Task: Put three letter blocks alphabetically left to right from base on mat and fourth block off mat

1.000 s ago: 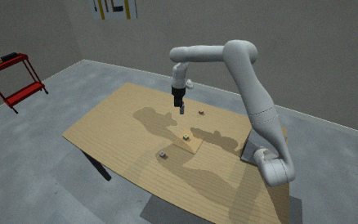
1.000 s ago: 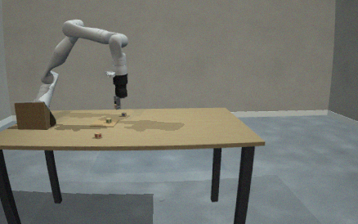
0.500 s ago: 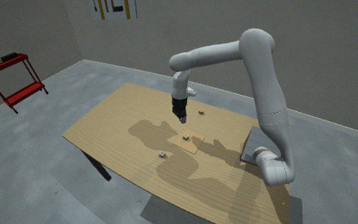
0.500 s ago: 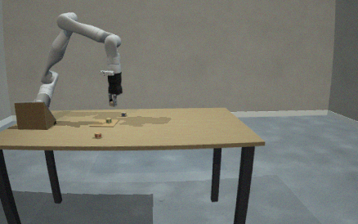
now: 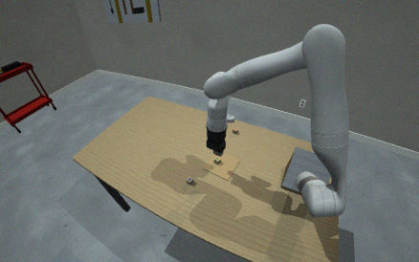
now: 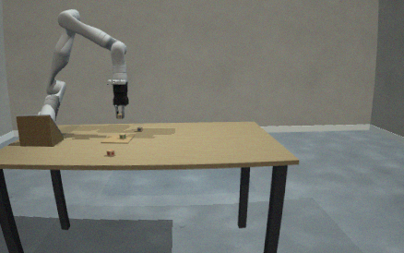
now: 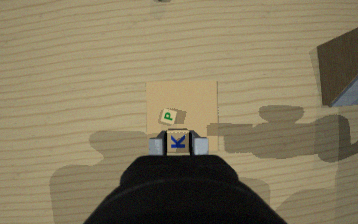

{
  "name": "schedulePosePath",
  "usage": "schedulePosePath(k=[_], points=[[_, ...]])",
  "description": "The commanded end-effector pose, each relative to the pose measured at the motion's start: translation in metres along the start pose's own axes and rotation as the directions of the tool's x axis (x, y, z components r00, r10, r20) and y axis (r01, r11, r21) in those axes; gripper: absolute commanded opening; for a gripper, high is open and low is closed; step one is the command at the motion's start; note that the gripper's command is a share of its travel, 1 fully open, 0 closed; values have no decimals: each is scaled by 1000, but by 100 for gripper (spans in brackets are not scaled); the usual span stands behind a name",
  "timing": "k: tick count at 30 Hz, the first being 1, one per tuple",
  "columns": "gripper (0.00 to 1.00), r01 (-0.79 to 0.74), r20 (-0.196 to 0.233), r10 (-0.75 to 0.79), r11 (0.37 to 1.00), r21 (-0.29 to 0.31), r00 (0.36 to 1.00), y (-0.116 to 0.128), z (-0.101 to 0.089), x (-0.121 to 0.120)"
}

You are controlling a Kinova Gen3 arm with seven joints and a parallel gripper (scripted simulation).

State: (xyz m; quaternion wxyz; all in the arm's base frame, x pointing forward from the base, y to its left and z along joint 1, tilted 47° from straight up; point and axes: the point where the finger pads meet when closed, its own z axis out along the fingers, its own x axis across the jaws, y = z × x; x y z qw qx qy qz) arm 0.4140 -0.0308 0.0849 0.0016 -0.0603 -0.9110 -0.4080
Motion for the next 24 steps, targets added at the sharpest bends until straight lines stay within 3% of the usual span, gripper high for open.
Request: schedulePosePath(k=[1,10,24], points=[[49,58,15,-58,998,15,998,3,-3,8],[49,150,2,-150,988,29,989,11,0,23],[49,154,2,-154,988,30,988,11,-1,23]])
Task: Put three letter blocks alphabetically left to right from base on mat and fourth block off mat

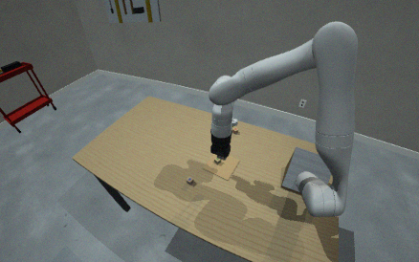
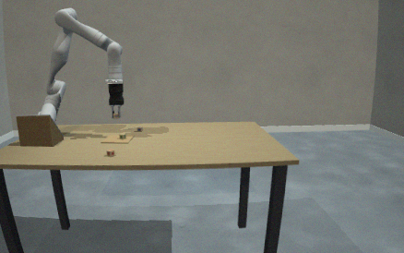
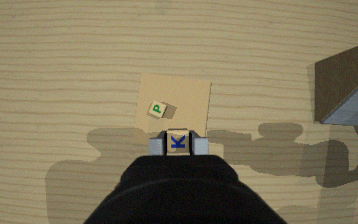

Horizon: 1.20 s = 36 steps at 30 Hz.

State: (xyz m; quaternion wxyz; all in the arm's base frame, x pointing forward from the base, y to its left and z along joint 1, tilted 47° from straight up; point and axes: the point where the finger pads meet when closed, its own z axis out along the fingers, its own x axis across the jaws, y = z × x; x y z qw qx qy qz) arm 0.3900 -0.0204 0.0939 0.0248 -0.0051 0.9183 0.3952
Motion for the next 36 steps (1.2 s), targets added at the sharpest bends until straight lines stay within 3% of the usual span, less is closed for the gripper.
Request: schedulePosePath(k=[1,8,13,23,25,36], points=[[49,13,8,-13,1000,4,1000,0,-1,-2],[49,12,11,-12,1000,1,1000,0,1,-4],[49,13,9,-13,1000,-5,1000,2,13,-5],[49,13,9,-12,1000,-5,1000,3,55,-4],[49,13,9,-12,1000,-5,1000,3,55,-4],[49,14,9,-14,1000,-7,1000,5,94,-5]])
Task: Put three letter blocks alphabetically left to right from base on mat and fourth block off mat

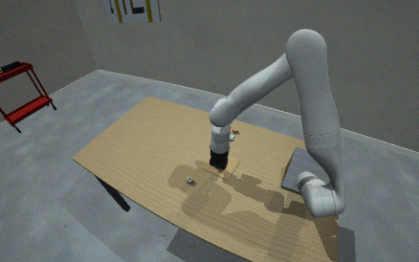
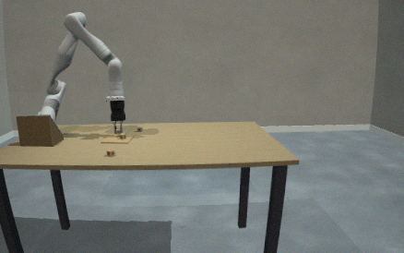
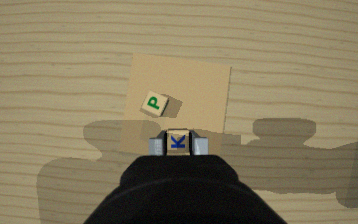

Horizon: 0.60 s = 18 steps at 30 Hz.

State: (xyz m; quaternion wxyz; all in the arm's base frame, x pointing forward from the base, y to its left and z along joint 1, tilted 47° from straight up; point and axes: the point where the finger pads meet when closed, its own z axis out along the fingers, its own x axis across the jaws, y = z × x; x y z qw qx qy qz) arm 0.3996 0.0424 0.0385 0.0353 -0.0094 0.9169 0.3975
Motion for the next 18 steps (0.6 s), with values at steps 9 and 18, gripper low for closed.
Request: schedulePosePath(k=[9,18], points=[[49,-7,-13,7,1000,1,1000,-1,11,4],[49,-7,-13,7,1000,1,1000,-1,11,4]])
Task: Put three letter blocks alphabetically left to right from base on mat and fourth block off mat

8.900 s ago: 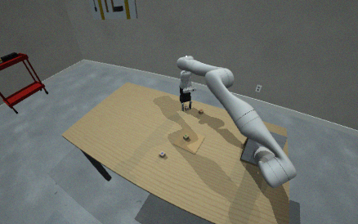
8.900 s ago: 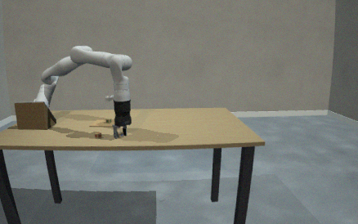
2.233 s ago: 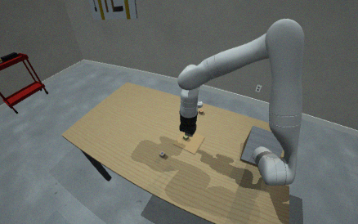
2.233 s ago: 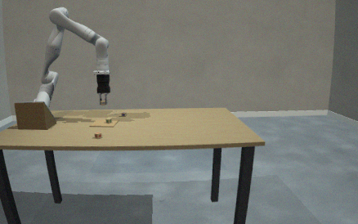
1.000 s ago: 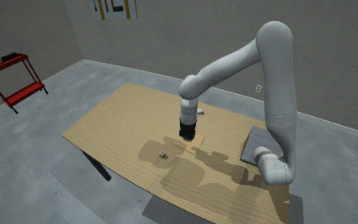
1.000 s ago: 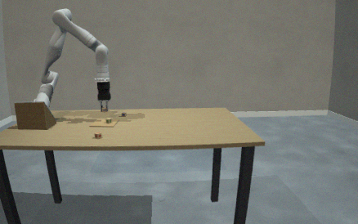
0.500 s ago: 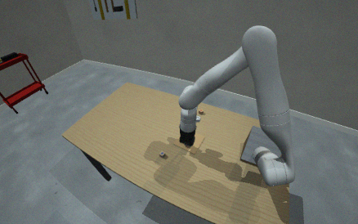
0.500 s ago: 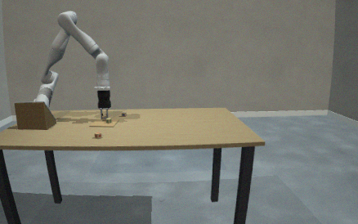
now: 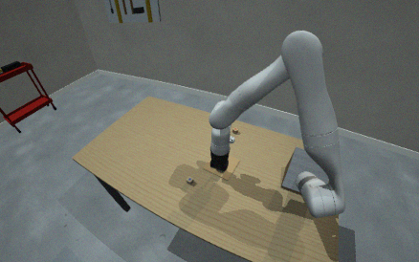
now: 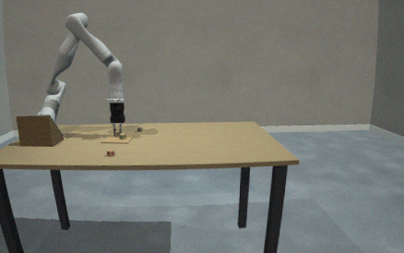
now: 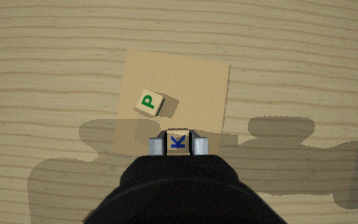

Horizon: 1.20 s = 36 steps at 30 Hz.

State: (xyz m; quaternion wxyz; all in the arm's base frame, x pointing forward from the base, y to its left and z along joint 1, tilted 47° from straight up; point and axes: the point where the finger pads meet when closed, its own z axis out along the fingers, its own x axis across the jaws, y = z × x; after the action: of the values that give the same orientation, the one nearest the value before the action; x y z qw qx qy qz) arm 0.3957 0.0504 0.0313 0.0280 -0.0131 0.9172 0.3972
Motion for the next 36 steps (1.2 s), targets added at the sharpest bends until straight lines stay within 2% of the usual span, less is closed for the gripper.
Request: schedulePosePath(k=[1,36], points=[[49,-8,3,8,1000,0,1000,-1,1,-1],[49,-13,7,13,1000,1,1000,-2,0,-7]])
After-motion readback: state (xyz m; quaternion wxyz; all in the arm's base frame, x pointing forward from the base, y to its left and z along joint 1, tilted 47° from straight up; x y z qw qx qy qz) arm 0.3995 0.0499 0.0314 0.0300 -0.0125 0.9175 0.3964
